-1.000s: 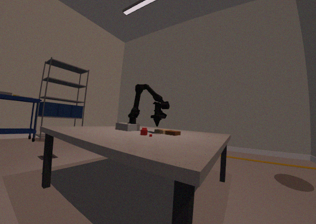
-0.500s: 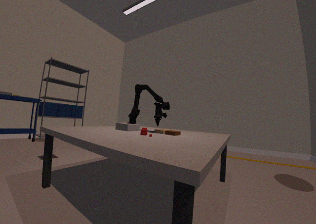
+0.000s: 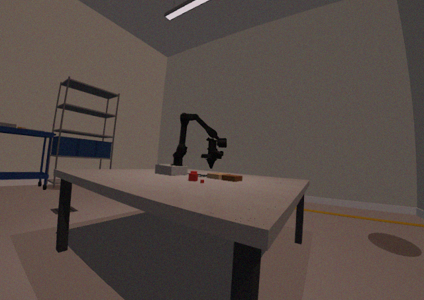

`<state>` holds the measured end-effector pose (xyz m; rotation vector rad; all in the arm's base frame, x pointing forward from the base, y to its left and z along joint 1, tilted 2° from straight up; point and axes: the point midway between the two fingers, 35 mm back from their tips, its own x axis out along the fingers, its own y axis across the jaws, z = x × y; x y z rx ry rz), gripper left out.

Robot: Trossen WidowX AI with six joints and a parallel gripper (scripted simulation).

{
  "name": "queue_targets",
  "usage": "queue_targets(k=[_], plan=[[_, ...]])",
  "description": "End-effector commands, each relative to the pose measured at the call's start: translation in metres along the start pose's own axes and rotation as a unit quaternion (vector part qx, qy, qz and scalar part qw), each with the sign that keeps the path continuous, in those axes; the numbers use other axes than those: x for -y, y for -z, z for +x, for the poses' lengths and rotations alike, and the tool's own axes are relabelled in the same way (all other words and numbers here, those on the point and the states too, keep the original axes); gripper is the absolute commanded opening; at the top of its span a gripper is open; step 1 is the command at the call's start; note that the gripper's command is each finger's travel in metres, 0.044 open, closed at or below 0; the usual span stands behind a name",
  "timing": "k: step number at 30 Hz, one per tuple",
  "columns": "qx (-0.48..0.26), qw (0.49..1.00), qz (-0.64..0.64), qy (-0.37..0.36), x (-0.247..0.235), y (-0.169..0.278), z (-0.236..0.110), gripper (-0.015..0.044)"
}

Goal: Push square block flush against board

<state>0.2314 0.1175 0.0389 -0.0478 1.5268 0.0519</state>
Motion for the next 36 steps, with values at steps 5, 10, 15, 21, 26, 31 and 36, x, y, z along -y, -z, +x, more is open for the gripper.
queue_targets(k=[5,10,15,21,26,31,36], plan=[[0.0,0.999,0.039,0.003,-0.003,0.005,0.004,0.0],[0.0,0.999,0.039,0.003,-0.003,0.006,0.056,0.0],[0.0,0.999,0.039,0.003,-0.003,0.006,0.056,0.0],[0.0,0.999,0.039,0.003,-0.003,0.001,0.056,0.0],[0.0,0.999,0.039,0.003,-0.002,-0.005,0.056,0.0],[0.001,0.999,0.039,0.003,-0.002,-0.01,0.055,0.0],[0.001,0.999,0.039,0.003,-0.002,-0.016,0.055,0.0]])
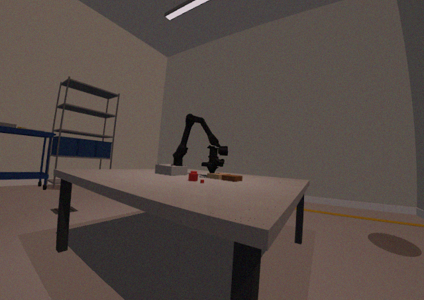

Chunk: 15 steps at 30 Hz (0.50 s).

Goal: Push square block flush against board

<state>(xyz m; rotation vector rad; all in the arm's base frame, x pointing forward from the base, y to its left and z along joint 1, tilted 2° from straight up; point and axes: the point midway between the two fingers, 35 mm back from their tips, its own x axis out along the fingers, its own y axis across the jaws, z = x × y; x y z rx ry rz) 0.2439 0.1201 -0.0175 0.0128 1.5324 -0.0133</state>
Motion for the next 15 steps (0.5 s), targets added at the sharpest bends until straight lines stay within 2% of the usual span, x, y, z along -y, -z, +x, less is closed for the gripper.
queue_targets(k=[1,15], plan=[[0.003,1.0,-0.001,0.001,0.0,-0.007,-0.001,0.0],[0.004,1.0,-0.001,0.001,0.0,-0.015,-0.002,0.0]])
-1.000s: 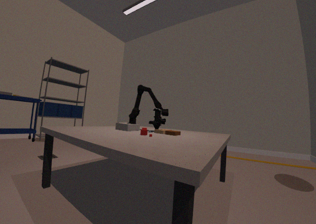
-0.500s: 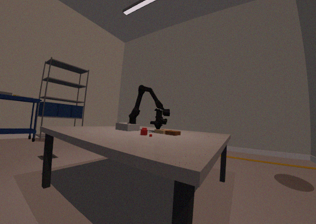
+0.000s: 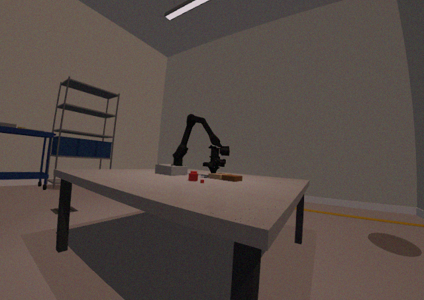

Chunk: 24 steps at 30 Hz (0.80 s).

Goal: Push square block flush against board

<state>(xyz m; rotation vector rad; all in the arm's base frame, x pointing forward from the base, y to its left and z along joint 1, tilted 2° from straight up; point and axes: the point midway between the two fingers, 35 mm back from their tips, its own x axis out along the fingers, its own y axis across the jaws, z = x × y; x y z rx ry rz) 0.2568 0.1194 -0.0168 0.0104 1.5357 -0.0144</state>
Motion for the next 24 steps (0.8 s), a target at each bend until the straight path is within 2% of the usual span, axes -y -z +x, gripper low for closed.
queue_targets(k=[1,24], plan=[[0.005,1.0,-0.001,-0.001,-0.001,-0.001,-0.001,0.0],[0.004,1.0,-0.001,-0.001,-0.001,0.037,-0.001,0.0]])
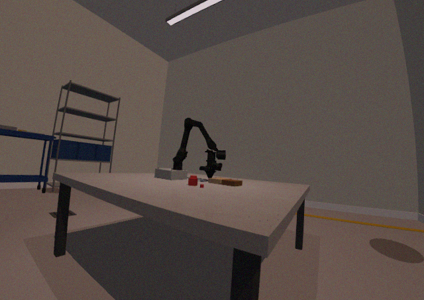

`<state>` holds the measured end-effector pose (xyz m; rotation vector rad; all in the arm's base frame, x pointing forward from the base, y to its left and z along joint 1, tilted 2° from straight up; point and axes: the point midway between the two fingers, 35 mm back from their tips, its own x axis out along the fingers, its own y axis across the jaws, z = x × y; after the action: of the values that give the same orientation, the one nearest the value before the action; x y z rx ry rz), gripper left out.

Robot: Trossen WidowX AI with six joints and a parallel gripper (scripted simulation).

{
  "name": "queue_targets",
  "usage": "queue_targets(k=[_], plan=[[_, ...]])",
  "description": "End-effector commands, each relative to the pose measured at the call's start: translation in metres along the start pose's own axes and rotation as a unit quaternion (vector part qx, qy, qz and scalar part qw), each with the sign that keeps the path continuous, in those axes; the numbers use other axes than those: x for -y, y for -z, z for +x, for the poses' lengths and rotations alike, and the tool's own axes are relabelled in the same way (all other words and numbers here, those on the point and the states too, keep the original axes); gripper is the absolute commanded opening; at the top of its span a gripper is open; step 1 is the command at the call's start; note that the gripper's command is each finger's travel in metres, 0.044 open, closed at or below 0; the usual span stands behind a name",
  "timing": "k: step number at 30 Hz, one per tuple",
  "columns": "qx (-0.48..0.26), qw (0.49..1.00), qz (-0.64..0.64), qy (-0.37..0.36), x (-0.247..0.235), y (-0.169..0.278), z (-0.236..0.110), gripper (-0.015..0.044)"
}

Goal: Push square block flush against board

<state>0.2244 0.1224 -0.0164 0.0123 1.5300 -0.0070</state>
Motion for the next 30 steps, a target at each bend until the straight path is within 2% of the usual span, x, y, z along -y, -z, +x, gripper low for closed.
queue_targets(k=[1,7,10,12,17,21,24,30], plan=[[0.001,1.0,0.001,0.002,0.002,0.007,0.001,0.0],[0.0,1.0,0.0,0.0,0.0,0.01,-0.002,0.0],[0.001,1.0,0.001,0.002,0.0,0.009,-0.042,0.0],[0.001,1.0,0.001,0.002,0.0,0.01,-0.054,0.0],[0.001,1.0,0.001,0.002,0.001,0.009,-0.054,0.0],[0.002,1.0,0.001,0.003,0.025,-0.014,-0.054,0.0],[0.002,1.0,0.001,0.003,0.027,-0.015,-0.054,0.0],[0.002,1.0,0.001,0.003,0.027,-0.015,0.001,0.0]])
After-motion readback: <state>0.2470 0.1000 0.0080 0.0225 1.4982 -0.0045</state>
